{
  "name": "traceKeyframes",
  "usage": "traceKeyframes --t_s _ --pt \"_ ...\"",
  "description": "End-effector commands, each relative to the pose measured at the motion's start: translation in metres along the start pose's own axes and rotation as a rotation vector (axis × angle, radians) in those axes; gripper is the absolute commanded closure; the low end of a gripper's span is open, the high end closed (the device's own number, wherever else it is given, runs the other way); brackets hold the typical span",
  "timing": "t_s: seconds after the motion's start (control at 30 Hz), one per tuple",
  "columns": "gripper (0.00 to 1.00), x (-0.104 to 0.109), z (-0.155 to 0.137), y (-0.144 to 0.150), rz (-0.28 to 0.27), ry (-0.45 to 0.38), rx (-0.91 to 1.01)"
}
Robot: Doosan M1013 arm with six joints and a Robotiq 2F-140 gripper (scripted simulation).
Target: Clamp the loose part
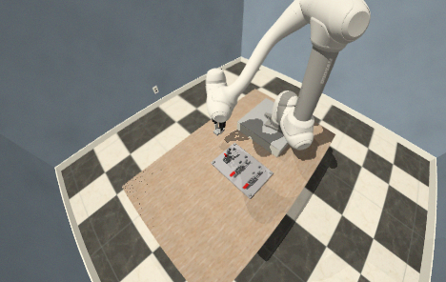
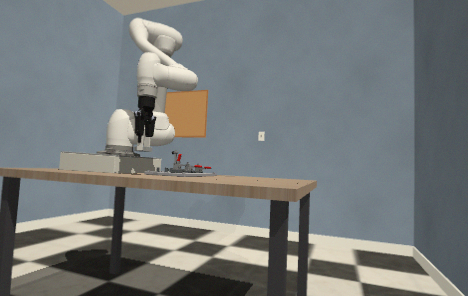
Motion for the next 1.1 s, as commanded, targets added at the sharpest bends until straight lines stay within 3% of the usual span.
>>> traceKeyframes --t_s 0.0,1.07 --pt "0.9 -0.002 0.001 0.0 0.0 0.0 0.0" --pt "0.9 -0.018 0.004 -0.001 0.0 0.0 0.0"
Point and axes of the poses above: the point where the finger pads meet when closed, its own x axis back along the fingers, its own y axis across the jaws, z = x × y, the point moved 6 cm from there along x, back along the fingers, and after that the axes turned 12 degrees about -x, right-handed, at the moved point
